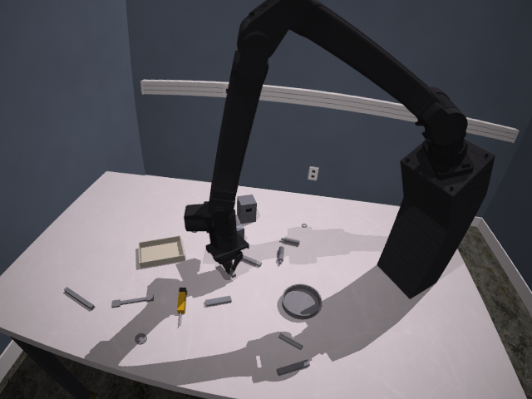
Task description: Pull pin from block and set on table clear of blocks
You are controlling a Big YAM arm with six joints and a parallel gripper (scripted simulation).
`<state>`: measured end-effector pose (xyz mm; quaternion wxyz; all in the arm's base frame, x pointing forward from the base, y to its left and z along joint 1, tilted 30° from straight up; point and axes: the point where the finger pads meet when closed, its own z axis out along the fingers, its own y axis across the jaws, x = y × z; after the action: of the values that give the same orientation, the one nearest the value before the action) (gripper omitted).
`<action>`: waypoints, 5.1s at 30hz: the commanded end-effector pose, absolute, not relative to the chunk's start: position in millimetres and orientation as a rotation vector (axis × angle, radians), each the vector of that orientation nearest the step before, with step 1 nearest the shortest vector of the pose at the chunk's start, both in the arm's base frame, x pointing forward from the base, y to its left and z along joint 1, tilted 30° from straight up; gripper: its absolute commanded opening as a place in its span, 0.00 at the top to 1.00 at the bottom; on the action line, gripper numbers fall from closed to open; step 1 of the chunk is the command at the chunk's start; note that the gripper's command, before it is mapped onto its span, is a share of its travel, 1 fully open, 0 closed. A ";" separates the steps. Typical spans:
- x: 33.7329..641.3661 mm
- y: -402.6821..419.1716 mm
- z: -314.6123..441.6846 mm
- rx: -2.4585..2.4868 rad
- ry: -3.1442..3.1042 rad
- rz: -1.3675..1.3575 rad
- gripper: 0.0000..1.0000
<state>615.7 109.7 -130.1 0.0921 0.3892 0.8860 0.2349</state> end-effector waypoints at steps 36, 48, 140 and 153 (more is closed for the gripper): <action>617.4 117.0 -148.3 1.158 2.628 0.700 1.00; 616.2 116.9 -149.2 1.159 2.629 0.699 1.00; 622.5 118.3 -150.7 1.155 2.622 0.704 1.00; 620.7 118.1 -151.6 1.157 2.625 0.702 1.00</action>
<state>619.6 112.0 -142.6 0.0969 0.3879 0.8853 0.2376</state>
